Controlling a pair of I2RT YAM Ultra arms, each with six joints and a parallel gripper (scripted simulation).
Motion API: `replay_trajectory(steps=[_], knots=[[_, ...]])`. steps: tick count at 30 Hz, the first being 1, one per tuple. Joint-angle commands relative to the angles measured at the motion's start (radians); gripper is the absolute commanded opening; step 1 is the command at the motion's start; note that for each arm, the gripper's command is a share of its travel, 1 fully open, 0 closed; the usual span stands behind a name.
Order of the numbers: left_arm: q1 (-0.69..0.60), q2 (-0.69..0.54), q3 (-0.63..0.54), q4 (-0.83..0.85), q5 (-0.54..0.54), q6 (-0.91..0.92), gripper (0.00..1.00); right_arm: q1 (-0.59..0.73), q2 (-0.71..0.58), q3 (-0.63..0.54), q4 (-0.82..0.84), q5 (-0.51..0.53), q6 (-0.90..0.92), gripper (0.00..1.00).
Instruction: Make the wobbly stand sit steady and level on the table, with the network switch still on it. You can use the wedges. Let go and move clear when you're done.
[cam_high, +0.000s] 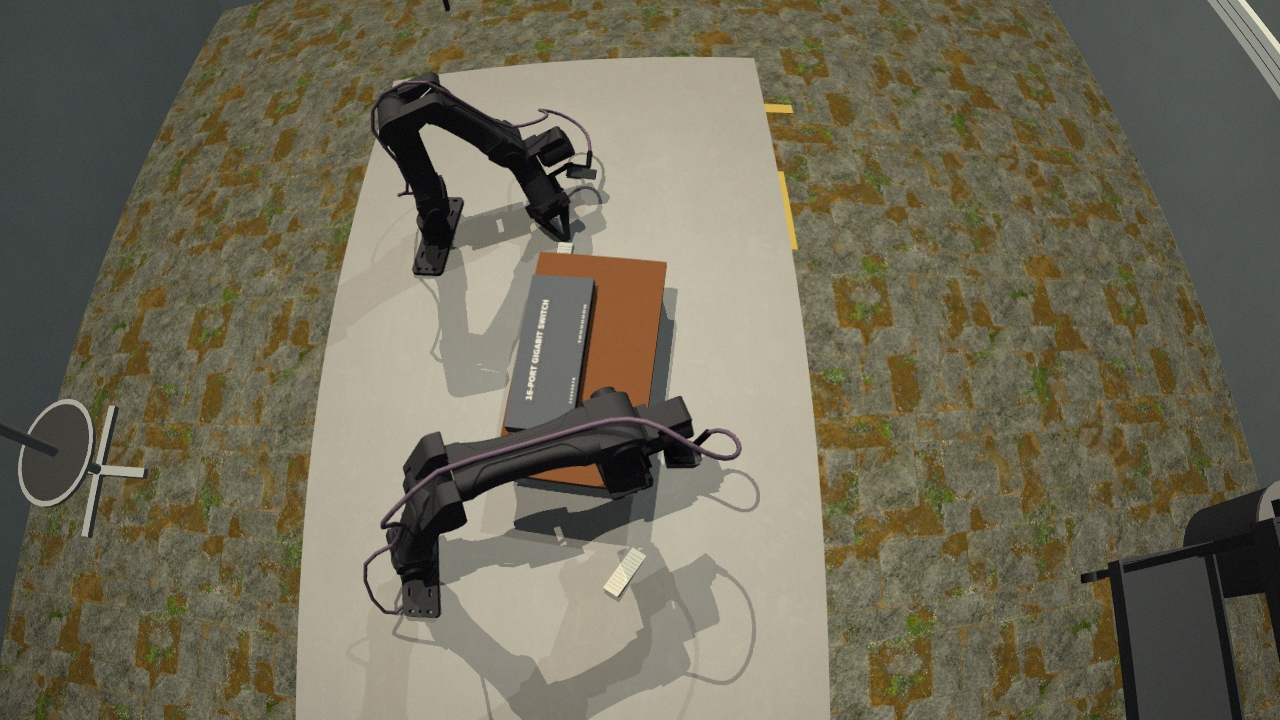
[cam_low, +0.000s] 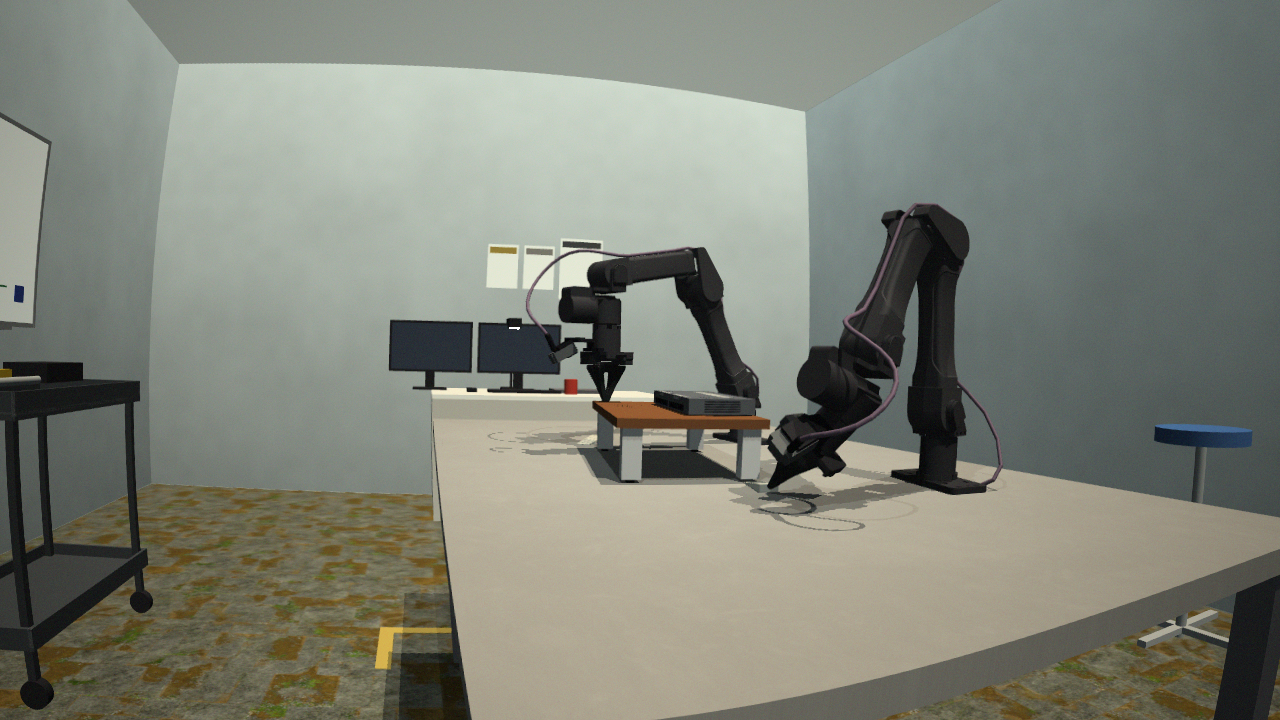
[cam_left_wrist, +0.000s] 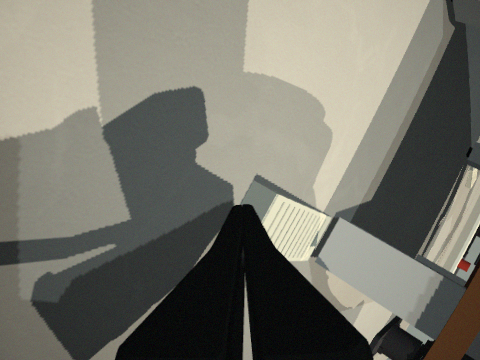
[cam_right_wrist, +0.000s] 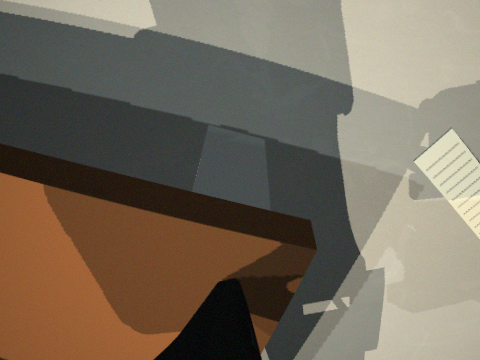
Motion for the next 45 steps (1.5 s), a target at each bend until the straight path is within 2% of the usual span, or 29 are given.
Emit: replay_trajectory(steps=[1,13,19,24,26,30,32,34,39,45], knots=[[-0.015,-0.035,-0.032,0.029,-0.009,-0.014,0.0,0.007,0.003,-0.011,0.015,0.001,0.0,0.0],[-0.035,-0.044,-0.017,0.032,0.005,-0.027,0.0,0.007,0.003,-0.011,0.015,0.001,0.0,0.0],[-0.049,-0.053,-0.058,0.059,-0.02,-0.056,0.0,0.007,0.003,-0.011,0.015,0.001,0.0,0.0],[-0.061,-0.052,-0.032,0.067,-0.024,-0.071,0.0,0.007,0.003,-0.011,0.015,0.001,0.0,0.0],[-0.064,-0.061,-0.067,0.071,-0.021,-0.075,0.0,0.007,0.003,-0.011,0.015,0.001,0.0,0.0],[-0.067,-0.055,-0.039,0.07,-0.006,-0.067,0.0,0.007,0.003,-0.011,0.015,0.001,0.0,0.0],[-0.075,-0.065,-0.072,0.078,-0.029,-0.086,0.0,0.007,0.003,-0.011,0.015,0.001,0.0,0.0],[-0.078,-0.061,-0.049,0.082,-0.023,-0.093,0.0,0.007,0.003,-0.011,0.015,0.001,0.0,0.0],[-0.088,-0.068,-0.08,0.091,-0.034,-0.105,0.0,0.007,0.003,-0.011,0.015,0.001,0.0,0.0],[-0.1,-0.076,-0.057,0.097,-0.018,-0.107,0.0,0.007,0.003,-0.011,0.015,0.001,0.0,0.0]])
